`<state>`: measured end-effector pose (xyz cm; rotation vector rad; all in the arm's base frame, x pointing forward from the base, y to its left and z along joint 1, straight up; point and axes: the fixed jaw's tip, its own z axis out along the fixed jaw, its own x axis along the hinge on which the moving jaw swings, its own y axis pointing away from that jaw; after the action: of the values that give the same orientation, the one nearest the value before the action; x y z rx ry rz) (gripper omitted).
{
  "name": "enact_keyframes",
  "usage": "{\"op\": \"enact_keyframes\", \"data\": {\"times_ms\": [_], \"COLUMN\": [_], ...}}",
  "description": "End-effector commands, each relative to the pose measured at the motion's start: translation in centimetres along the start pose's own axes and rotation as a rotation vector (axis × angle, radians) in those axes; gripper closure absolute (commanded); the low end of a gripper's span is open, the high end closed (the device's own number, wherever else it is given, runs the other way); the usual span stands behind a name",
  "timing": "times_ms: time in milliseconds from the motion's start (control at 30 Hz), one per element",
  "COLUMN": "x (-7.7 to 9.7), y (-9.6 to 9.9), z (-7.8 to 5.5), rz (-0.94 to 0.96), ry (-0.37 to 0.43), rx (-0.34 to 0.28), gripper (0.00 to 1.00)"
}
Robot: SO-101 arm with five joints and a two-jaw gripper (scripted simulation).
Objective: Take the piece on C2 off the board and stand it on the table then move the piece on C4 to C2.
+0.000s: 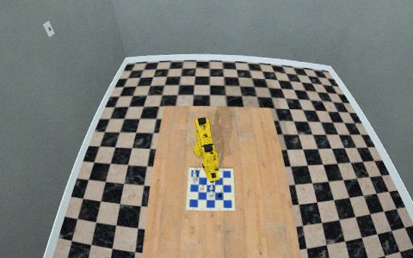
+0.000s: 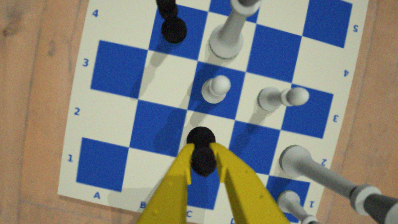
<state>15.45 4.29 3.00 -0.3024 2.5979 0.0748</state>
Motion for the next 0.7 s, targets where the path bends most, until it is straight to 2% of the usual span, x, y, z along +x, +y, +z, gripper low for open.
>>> {"op": "enact_keyframes", "data": {"times_ms": [0,100,600,667], "x": [-0.6,-0.7,-2.6,-2.6], "y": [-0.3,-0.3,-0.3,-0.3], "z": [-0.7,-0.9,-4.3,-4.3], "rz": [0.005,0.005,0.005,0.005], "ry": [-0.013,-0.013,-0.013,-0.013], "rx": [0.008,0.009,0.009,0.009], "gripper": [1.0,1.0,1.0,1.0]}}
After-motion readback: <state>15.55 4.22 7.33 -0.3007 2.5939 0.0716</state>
